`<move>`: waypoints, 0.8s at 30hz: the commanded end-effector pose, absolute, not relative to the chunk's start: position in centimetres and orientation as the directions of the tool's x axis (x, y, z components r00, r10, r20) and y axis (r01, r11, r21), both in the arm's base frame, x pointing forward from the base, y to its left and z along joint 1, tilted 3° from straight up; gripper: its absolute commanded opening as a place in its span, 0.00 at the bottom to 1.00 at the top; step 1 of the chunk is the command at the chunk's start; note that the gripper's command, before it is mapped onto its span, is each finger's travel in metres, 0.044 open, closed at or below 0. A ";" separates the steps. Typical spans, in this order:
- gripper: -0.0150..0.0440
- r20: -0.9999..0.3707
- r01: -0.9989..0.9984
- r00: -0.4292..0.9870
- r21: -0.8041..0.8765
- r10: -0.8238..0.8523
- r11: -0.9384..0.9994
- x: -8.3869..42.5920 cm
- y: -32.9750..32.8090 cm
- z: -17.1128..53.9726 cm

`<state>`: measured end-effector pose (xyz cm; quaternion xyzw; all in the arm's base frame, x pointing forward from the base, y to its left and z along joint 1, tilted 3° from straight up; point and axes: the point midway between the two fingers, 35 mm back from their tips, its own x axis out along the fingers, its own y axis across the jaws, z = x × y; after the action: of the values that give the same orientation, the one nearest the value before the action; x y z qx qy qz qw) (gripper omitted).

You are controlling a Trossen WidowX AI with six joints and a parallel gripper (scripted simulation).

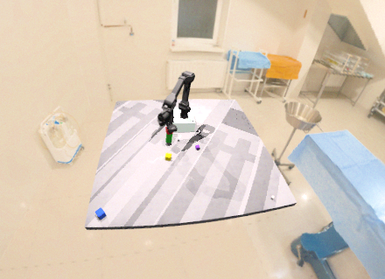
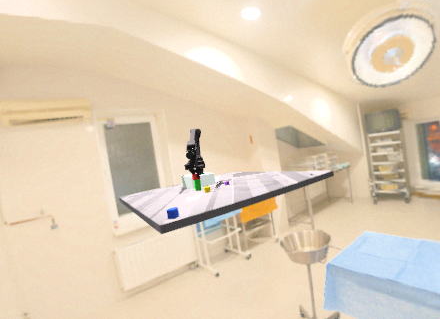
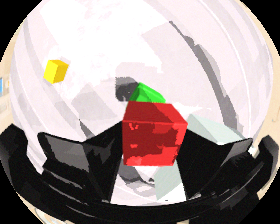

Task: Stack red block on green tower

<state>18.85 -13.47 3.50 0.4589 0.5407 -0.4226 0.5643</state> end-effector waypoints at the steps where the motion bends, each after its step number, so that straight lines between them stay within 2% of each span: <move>1: 0.25 -0.998 0.973 0.062 0.065 0.019 0.223 18.9 -13.5 3.5; 16: 0.25 -0.998 0.973 0.062 0.065 0.019 0.223 18.9 -13.5 3.5; 24: 0.61 -0.998 0.973 0.059 0.062 0.019 0.222 18.9 -13.5 3.4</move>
<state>18.87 -13.48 3.43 0.4589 0.5404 -0.4225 0.5647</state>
